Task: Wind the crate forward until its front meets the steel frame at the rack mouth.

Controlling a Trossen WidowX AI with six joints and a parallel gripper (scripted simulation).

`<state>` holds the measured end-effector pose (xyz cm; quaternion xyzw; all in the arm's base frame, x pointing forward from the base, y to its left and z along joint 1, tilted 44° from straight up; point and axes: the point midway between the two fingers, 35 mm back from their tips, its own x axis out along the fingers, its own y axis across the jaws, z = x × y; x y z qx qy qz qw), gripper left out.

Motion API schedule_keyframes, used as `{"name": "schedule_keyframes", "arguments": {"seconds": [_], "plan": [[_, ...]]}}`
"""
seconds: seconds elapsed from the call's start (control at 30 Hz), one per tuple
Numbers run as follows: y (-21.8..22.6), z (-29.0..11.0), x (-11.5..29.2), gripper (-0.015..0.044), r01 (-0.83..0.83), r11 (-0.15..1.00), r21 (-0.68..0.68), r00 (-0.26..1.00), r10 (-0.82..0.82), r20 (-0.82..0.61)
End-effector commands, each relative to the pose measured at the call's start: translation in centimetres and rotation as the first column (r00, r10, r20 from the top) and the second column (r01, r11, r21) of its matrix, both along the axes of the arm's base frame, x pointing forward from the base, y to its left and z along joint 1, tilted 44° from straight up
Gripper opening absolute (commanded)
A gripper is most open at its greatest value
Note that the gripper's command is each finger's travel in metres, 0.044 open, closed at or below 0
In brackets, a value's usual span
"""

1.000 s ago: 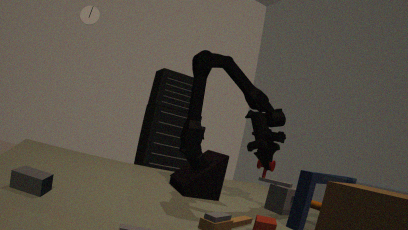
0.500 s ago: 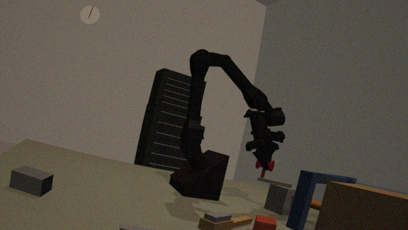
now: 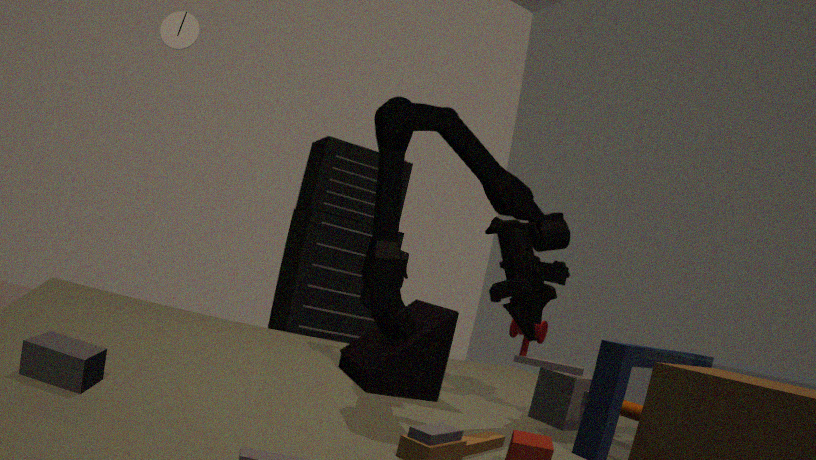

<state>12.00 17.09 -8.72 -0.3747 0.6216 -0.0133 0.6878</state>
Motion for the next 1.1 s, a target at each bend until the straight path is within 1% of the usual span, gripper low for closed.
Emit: {"name": "schedule_keyframes", "arguments": {"seconds": [0.0,1.07], "plan": [[-1.0,0.5,1.0,0.0000,-0.001,1.000,-0.026,1.000,0.001,0.029],[-2.6,1.4,3.8,0.0000,-0.001,1.000,-0.028,0.999,0.002,0.032]]}}
